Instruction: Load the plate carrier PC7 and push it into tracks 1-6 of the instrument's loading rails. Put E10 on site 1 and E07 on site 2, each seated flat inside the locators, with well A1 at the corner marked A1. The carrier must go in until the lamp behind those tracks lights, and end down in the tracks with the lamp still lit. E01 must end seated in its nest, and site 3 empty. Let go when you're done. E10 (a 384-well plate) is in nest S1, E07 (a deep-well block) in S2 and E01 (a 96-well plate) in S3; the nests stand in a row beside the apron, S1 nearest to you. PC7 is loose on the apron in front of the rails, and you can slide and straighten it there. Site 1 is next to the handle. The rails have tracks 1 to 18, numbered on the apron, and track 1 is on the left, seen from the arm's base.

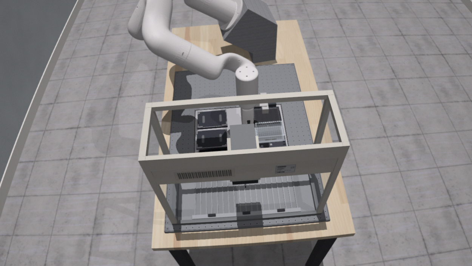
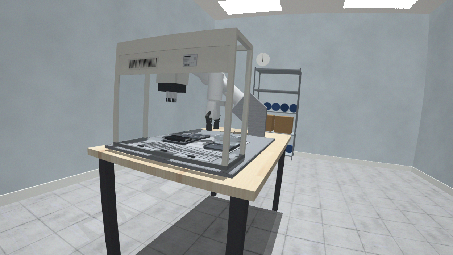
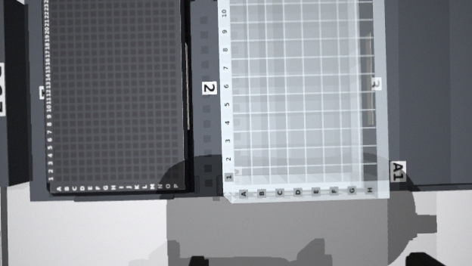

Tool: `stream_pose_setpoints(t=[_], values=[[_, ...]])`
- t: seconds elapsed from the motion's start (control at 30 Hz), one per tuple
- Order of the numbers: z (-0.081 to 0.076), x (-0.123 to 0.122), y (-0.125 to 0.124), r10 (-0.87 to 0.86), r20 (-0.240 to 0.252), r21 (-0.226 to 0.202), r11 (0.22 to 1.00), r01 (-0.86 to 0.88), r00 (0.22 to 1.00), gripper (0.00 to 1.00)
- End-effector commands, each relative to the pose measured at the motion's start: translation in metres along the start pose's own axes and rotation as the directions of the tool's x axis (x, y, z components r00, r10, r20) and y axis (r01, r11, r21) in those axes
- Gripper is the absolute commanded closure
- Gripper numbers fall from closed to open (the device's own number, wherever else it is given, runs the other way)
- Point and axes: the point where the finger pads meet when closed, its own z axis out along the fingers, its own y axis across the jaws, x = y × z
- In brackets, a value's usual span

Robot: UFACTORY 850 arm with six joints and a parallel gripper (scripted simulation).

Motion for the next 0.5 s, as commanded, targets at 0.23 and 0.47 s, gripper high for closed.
stream_pose_setpoints(t=[0.23, 0.47], values=[[0.016, 0.0, 0.001, 0.0, 0.0, -0.002, 1.0, 0.0, 1.0, 0.0], [0.026, 0.0, 0.001, 0.0, 0.0, -0.002, 1.0, 0.0, 1.0, 0.0]])
